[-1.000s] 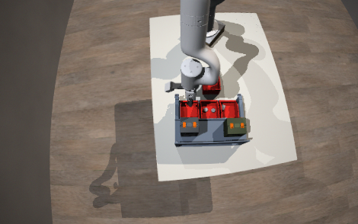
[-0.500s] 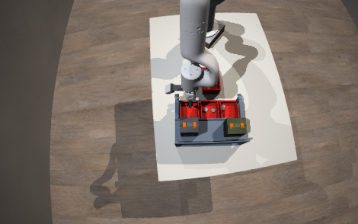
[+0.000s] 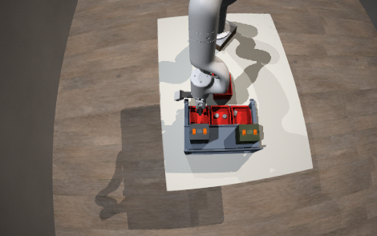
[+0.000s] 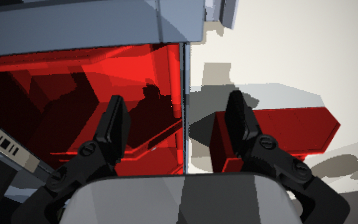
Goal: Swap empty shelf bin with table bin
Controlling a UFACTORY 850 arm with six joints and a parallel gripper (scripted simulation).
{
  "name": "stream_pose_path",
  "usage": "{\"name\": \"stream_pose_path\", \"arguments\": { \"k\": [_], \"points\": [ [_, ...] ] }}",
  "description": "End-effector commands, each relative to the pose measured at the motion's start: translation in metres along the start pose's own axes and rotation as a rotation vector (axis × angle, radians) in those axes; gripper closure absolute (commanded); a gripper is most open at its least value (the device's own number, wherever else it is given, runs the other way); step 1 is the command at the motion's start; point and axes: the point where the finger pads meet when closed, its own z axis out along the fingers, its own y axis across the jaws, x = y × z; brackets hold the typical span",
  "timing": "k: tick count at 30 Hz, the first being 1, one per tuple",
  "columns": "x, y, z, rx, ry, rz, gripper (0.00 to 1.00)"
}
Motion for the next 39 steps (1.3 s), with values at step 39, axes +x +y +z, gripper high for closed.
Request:
{"name": "stream_pose_path", "arguments": {
  "k": [39],
  "points": [
    [0.0006,-0.0019,0.0119,0.002,0.001,0.000,0.05]
  ]
}}
